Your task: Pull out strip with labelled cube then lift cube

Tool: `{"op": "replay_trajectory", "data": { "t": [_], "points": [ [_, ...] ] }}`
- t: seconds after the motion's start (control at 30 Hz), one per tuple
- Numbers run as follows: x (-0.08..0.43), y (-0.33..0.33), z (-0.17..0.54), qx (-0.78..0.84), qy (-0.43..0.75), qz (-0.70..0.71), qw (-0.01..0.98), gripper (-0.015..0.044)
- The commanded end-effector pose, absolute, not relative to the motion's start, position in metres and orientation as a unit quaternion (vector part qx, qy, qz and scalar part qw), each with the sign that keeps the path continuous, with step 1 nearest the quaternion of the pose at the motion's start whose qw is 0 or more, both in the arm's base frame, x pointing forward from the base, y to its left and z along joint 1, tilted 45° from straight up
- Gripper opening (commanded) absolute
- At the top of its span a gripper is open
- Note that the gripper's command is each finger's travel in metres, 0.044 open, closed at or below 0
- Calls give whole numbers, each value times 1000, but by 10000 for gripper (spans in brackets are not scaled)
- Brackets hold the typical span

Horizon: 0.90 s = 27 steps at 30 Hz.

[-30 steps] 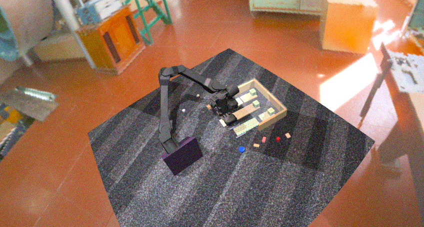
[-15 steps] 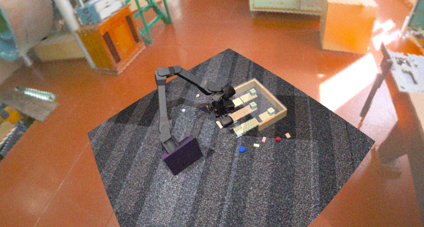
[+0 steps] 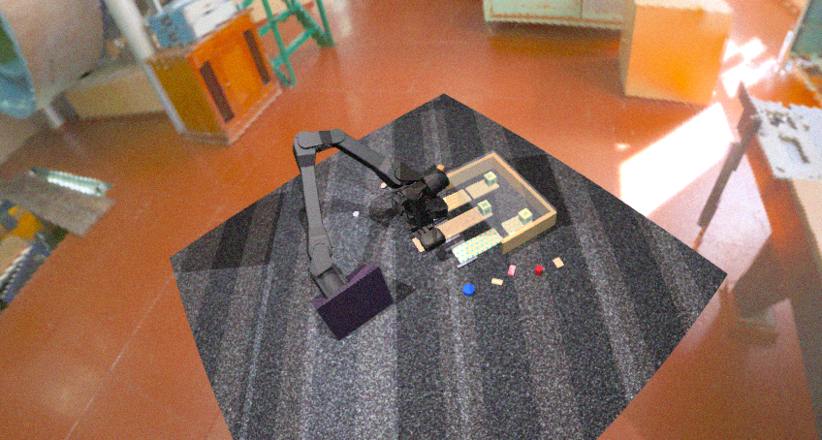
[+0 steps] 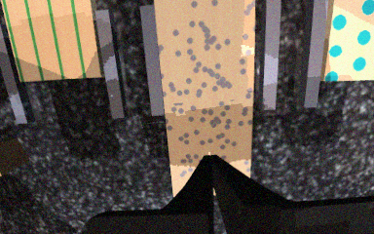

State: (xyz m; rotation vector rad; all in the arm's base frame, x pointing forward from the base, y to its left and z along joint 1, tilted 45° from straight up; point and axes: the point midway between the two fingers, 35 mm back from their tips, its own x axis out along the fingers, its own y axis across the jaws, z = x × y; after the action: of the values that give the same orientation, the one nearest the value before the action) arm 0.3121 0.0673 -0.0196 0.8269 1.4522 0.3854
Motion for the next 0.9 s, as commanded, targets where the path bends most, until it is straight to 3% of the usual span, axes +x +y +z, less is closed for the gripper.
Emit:
{"op": "replay_trajectory", "data": {
  "t": [0.0,0.87],
  "points": [
    [298,73,-22,366,649,170,645,0],
    [262,83,-18,366,650,170,644,0]
  ]
}}
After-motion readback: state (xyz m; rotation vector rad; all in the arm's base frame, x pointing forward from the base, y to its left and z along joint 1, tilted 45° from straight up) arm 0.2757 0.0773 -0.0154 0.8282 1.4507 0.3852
